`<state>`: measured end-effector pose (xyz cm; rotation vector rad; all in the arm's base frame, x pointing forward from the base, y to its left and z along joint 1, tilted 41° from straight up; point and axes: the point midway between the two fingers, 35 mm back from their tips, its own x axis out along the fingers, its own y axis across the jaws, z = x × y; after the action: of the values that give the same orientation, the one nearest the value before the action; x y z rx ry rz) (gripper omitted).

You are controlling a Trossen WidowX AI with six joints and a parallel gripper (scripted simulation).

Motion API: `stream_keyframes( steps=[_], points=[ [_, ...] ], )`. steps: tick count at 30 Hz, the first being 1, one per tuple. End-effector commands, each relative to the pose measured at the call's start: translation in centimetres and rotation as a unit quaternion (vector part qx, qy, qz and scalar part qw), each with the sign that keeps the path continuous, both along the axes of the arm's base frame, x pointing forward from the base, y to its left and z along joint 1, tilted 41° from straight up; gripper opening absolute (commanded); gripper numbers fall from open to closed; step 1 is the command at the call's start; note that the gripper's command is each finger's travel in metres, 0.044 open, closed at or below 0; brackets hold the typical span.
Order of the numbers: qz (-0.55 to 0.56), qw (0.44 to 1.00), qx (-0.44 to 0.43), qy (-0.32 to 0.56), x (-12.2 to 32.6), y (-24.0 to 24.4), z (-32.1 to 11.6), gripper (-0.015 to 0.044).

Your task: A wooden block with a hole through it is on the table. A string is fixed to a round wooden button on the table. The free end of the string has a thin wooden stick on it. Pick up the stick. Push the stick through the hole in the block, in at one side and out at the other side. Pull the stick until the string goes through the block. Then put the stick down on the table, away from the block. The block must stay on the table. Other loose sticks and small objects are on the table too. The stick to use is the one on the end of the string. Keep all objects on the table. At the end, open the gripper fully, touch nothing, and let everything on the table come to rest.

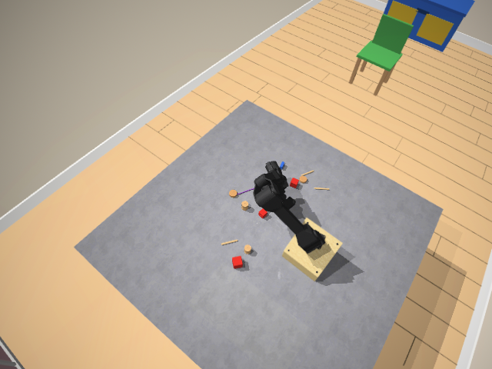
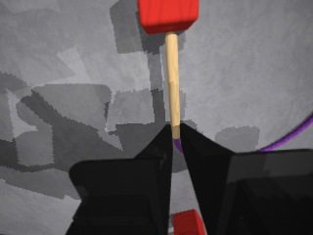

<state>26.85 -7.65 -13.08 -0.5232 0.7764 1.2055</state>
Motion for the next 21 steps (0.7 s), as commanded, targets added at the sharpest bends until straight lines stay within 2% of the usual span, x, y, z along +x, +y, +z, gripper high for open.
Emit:
stream_keyframes(
  steps=[1,21],
  points=[
    [-0.001,1.0,0.002,0.002,-0.2,0.4,0.2,0.0],
    [-0.001,1.0,0.003,0.002,0.3,1.9,1.5,0.0]
  ],
)
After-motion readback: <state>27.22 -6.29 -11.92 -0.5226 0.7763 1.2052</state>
